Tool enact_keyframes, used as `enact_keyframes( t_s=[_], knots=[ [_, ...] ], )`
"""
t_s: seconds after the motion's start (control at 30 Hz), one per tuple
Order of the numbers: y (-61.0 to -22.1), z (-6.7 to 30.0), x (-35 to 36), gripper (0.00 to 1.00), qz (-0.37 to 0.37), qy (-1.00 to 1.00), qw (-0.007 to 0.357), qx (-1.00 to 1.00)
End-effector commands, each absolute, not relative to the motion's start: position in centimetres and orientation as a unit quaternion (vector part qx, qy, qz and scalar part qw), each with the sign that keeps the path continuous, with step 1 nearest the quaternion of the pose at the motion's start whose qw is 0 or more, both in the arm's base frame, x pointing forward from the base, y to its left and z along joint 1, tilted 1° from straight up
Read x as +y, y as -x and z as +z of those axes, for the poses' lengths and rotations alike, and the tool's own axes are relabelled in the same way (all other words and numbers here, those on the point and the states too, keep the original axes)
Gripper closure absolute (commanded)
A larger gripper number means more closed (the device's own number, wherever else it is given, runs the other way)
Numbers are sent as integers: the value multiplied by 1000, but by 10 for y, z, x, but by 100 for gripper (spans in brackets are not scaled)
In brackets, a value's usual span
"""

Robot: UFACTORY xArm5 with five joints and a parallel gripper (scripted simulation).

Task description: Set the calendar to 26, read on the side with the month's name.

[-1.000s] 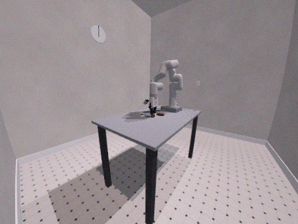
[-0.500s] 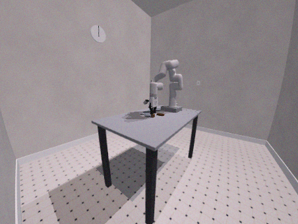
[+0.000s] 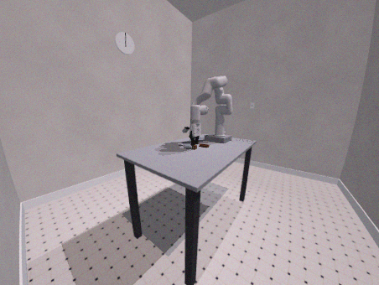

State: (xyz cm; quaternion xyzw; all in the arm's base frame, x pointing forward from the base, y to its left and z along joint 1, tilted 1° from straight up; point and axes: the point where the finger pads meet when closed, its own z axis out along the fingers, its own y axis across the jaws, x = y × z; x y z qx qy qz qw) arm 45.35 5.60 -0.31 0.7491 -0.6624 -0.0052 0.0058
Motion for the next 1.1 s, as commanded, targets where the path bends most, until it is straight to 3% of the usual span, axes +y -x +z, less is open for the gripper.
enact_keyframes(
  t_s=[0.0, 1.07],
  knots=[
    [-455, -5, 56, 53, -4, -749, 5, -662],
    [-454, -27, 56, 53, -4, -749, 5, -662]
  ],
)
